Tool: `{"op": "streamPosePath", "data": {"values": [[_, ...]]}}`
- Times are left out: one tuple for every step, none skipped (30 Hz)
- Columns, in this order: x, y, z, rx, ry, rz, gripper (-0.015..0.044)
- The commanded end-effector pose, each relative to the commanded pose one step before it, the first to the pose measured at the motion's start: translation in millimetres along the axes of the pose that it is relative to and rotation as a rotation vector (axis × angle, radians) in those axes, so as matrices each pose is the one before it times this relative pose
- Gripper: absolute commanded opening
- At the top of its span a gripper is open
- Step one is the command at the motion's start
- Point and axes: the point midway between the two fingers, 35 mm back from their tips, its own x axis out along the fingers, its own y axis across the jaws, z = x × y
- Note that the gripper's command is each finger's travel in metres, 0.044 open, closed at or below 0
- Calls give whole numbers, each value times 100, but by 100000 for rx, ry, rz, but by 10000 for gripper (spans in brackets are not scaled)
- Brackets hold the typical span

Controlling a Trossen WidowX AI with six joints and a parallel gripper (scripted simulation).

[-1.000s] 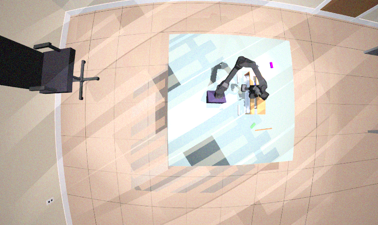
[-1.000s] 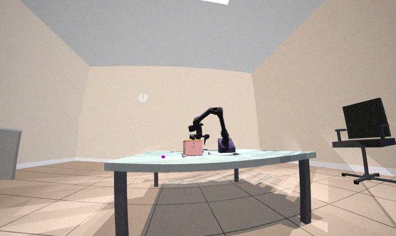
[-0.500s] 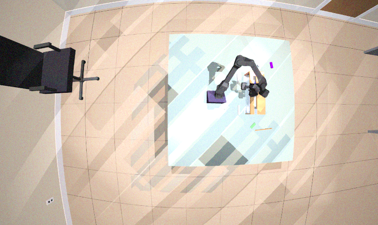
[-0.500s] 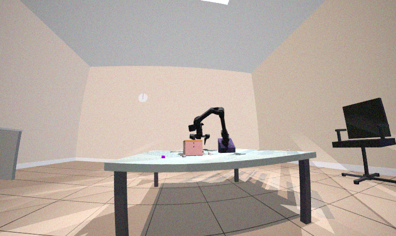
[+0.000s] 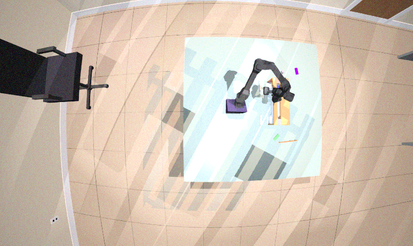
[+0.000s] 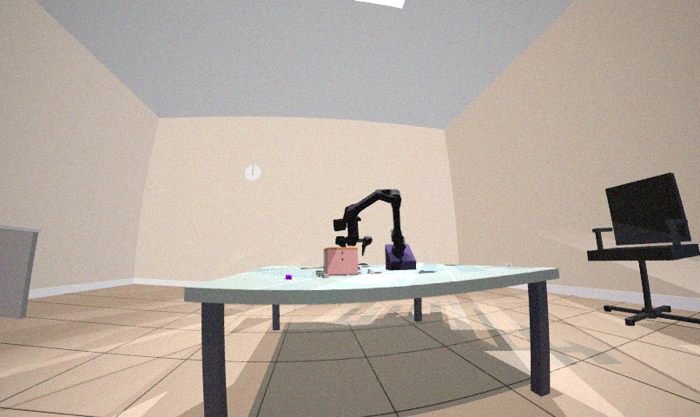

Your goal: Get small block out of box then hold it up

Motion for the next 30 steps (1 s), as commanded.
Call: {"op": "streamPosePath", "data": {"values": [[407, -129, -871, -325, 224, -516, 400], [57, 2, -165, -1, 7, 1, 400], [57, 2, -166, -1, 7, 1, 400], [57, 2, -167, -1, 7, 1, 400], [58, 2, -168, -1, 7, 1, 400], [59, 2, -172, -1, 7, 1, 400], [60, 2, -176, -1, 7, 1, 400], [61, 2, -177, -1, 7, 1, 400], [61, 2, -176, -1, 8, 1, 400], [58, 2, -168, -1, 7, 1, 400], [49, 1, -145, -1, 9, 0, 400], [19, 0, -57, -1, 5, 0, 400], [0, 0, 0, 0, 0, 0, 400], [0, 0, 0, 0, 0, 0, 400], [0, 0, 0, 0, 0, 0, 400], [-193, 29, -38, 11, -79, 25, 400], [-407, 56, -84, 22, -151, 46, 400], [-540, 62, -119, 27, -169, 48, 400], [-709, 62, -169, 32, -167, 45, 400], [-924, 50, -242, 33, -125, 31, 400], [-910, 16, -263, 22, -22, 7, 400], [-939, -15, -299, 10, 82, -10, 400], [-831, -39, -289, -4, 162, -18, 400], [-533, -38, -198, -9, 148, -14, 400], [-182, -15, -70, -5, 58, -5, 400], [0, 0, 0, 0, 0, 0, 400], [0, 0, 0, 0, 0, 0, 400], [480, 138, 76, -590, -290, 1647, 400], [-80, -76, 181, -1136, -723, 194, 374], [-237, -235, 541, -3383, -2191, 536, 348]]}}
